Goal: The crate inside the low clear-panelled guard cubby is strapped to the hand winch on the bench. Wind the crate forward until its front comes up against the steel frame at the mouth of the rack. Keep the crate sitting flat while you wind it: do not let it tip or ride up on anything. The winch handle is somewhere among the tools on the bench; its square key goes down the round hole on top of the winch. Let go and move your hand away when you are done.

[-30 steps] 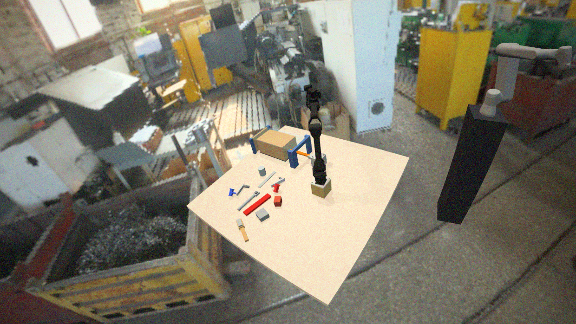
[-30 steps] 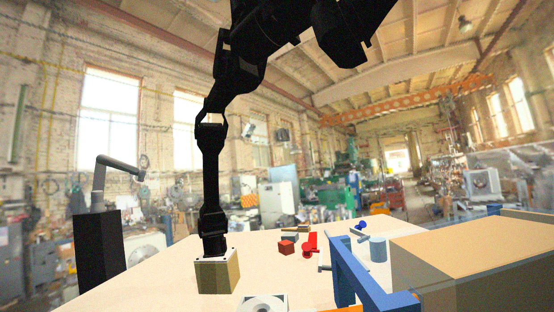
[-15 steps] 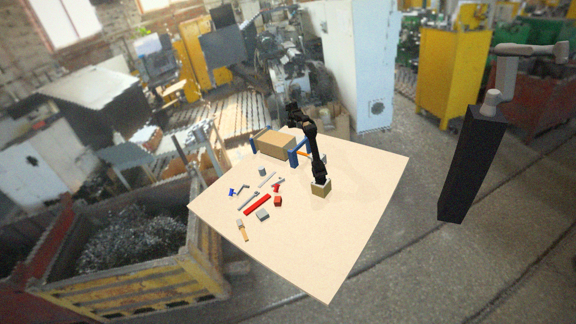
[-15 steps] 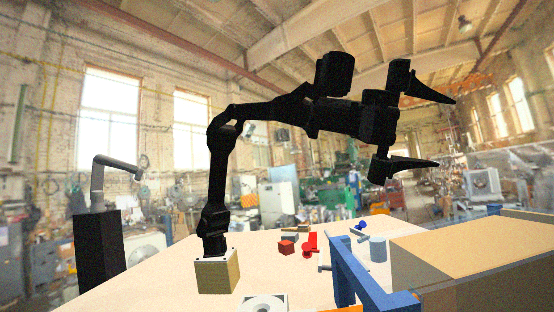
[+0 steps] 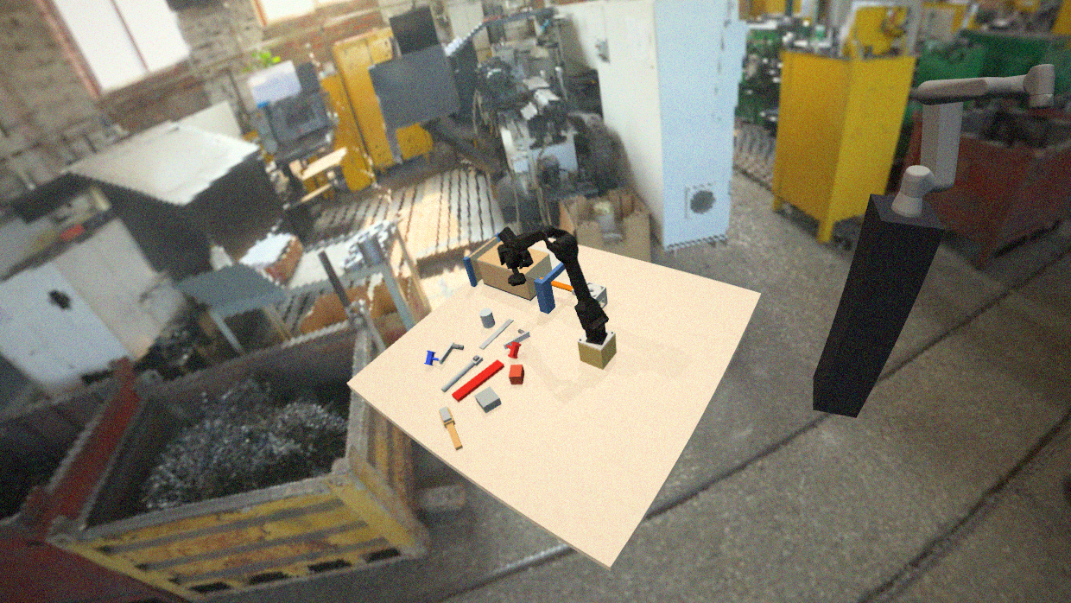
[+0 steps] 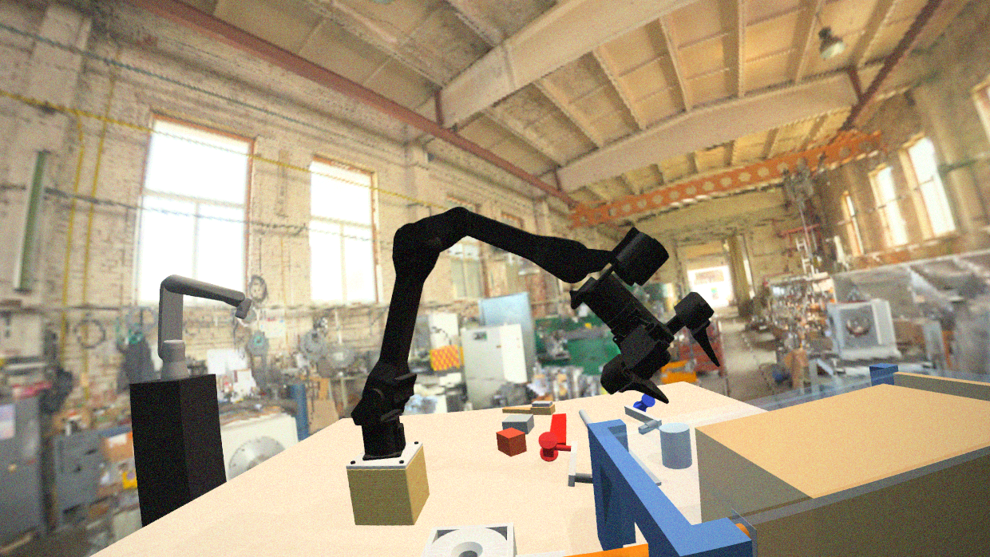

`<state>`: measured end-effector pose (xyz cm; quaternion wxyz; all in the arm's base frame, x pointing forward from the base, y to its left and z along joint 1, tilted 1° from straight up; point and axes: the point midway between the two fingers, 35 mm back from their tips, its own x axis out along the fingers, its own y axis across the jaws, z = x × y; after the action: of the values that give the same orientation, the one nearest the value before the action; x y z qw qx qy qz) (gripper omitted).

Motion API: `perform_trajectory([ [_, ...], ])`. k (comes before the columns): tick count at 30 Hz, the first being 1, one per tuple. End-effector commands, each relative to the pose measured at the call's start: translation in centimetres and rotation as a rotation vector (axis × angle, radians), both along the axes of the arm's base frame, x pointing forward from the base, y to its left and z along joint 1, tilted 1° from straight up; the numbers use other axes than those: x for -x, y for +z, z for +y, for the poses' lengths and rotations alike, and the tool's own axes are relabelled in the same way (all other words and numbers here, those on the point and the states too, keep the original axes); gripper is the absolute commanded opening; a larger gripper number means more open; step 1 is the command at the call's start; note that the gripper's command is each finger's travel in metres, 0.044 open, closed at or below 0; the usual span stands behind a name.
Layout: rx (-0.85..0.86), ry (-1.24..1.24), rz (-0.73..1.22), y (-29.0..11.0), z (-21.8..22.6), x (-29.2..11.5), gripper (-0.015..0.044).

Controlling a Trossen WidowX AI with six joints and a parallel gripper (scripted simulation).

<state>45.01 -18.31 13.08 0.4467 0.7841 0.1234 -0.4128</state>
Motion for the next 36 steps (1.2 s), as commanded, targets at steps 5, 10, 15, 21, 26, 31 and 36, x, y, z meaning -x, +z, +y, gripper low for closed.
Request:
perform_trajectory([
  [5, -0.091, 0.120, 0.299, -7.0, 10.9, 3.1, 0.0440],
  [10, -0.101, 0.201, 0.517, -10.5, 17.2, 7.3, 0.0440],
  [15, -0.079, 0.253, 0.668, -12.3, 20.6, 10.9, 0.0440],
  [21, -0.079, 0.253, 0.668, -12.6, 20.6, 10.8, 0.0440],
  [26, -0.079, 0.252, 0.668, -14.8, 20.3, 10.3, 0.0440],
  [31, -0.078, 0.252, 0.668, -16.7, 19.9, 10.0, 0.0440],
  [36, -0.078, 0.252, 0.668, -16.9, 19.9, 10.0, 0.0440],
])
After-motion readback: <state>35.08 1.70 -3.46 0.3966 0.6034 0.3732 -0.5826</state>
